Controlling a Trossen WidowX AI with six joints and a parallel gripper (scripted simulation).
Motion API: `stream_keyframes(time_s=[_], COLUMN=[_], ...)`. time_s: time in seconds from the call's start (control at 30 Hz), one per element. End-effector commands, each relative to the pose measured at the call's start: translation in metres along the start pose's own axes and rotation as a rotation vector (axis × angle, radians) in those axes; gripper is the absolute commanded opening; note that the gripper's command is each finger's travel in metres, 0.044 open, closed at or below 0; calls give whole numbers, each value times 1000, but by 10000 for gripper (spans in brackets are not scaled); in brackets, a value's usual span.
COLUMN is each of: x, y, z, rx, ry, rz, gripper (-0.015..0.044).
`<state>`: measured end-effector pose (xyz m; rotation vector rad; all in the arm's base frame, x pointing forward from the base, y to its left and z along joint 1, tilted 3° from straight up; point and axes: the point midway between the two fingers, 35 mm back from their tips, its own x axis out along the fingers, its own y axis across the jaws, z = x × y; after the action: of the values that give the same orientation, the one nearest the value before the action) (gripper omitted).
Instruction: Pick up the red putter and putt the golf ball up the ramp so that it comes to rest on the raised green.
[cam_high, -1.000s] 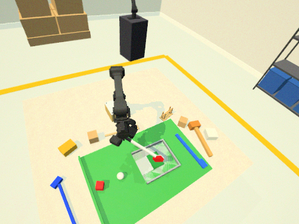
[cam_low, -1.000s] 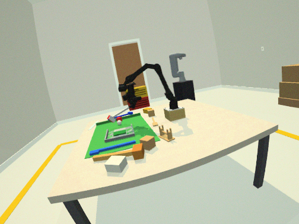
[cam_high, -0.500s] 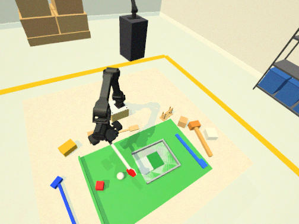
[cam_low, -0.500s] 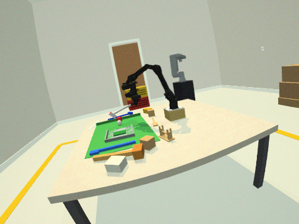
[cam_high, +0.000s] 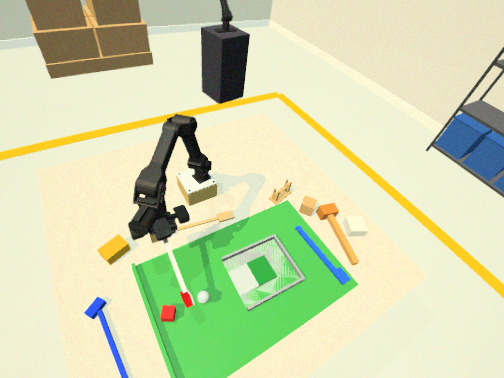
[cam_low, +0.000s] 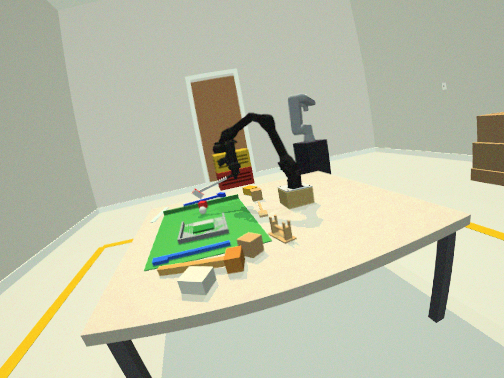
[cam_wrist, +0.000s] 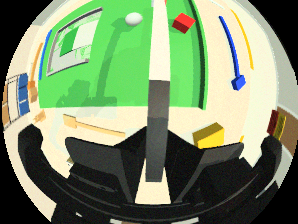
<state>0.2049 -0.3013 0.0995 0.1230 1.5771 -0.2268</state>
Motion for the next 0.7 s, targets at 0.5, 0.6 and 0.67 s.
stream_keyframes(time_s=[0.5,0.6,0.67], x=[44,49,52], y=[-1,-1,-1], z=[-1,-1,-1], rx=[13,13,13], ry=[7,7,7], rz=[4,4,4], gripper=[0,0,0])
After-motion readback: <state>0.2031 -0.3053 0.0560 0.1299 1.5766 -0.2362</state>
